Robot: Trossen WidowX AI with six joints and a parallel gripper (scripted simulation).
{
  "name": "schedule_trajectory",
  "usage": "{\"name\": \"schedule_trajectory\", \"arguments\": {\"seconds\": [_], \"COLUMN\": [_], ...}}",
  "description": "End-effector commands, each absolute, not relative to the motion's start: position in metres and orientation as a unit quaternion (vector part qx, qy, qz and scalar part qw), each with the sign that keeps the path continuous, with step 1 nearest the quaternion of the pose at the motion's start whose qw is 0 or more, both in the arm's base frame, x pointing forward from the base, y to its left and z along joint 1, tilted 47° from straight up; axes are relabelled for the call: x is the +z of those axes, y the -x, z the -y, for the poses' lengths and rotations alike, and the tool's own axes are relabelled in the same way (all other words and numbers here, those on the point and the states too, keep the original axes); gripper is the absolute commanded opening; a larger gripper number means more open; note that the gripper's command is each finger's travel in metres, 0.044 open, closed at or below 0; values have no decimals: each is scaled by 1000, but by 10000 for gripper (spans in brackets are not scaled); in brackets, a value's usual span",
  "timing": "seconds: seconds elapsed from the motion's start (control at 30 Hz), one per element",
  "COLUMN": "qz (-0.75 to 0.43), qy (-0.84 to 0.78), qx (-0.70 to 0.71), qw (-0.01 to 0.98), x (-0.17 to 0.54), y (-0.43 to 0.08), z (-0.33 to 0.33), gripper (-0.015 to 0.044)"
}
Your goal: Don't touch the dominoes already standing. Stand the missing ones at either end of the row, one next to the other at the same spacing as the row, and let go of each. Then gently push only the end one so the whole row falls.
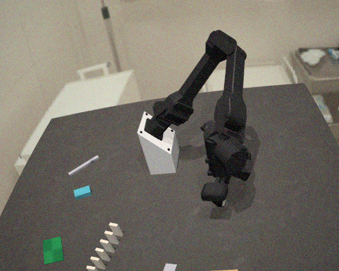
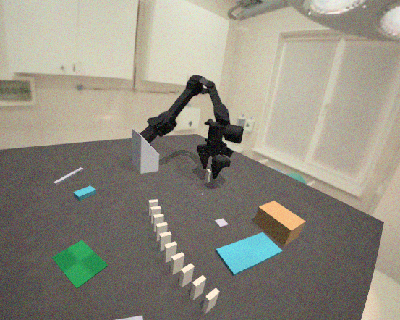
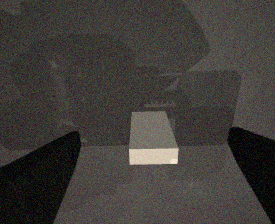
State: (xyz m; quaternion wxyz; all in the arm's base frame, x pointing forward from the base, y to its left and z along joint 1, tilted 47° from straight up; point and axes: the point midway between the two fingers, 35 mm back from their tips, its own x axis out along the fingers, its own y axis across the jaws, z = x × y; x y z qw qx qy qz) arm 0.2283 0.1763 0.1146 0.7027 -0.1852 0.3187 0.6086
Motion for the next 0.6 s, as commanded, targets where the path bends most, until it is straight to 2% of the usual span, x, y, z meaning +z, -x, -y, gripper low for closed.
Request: {"name": "schedule_trajectory", "arguments": {"seconds": [0.0, 0.1, 0.5, 0.57], "qz": [-325, -325, -325, -325], "qy": [183, 183, 183, 183], "qx": [608, 608, 608, 608], "qw": [701, 701, 701, 701], "x": [107, 106, 106, 106], "y": [-227, -227, -227, -227], "z": [-180, -182, -182, -182], "gripper": [440, 440, 125, 107]}}
